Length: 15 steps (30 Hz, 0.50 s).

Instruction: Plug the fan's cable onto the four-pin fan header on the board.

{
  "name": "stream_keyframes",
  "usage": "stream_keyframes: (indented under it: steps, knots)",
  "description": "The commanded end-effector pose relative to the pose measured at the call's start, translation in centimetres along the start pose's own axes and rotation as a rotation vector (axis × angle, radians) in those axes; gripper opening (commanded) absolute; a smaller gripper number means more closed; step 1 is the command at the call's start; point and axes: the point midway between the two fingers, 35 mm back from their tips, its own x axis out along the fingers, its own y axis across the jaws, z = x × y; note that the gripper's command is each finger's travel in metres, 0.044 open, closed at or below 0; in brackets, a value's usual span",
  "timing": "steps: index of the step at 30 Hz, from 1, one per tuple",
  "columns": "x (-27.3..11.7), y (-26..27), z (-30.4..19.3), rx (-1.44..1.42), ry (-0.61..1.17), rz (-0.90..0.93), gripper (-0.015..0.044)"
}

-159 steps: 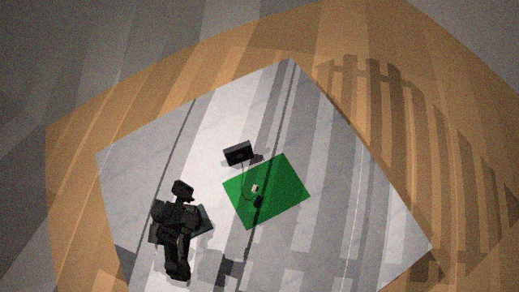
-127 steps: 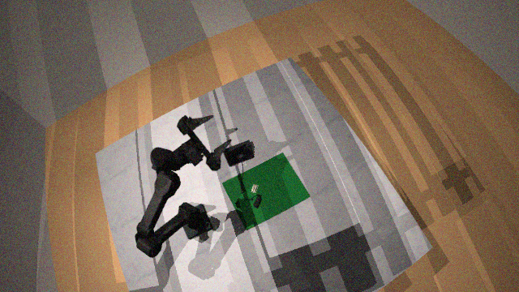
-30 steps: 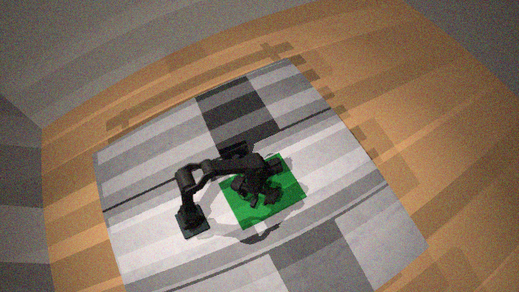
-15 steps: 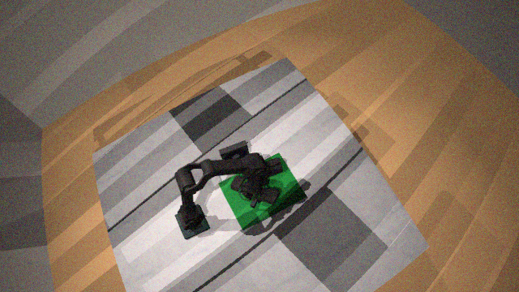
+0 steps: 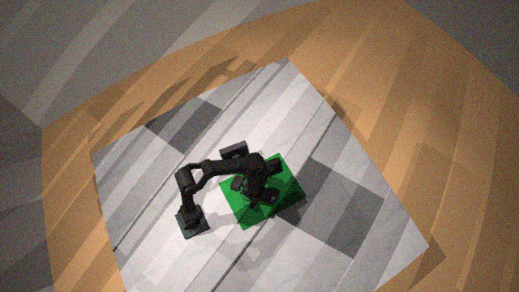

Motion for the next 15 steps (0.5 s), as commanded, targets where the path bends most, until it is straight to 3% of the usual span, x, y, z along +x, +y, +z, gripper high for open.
stream_keyframes:
  steps: [1,15]
  knots:
    - [-1.3,-0.2,0.0,0.001,-0.007,-0.005,0.0000]
    - [-5.7,-0.3,-1.0,-0.001,-0.006,-0.002,0.0000]
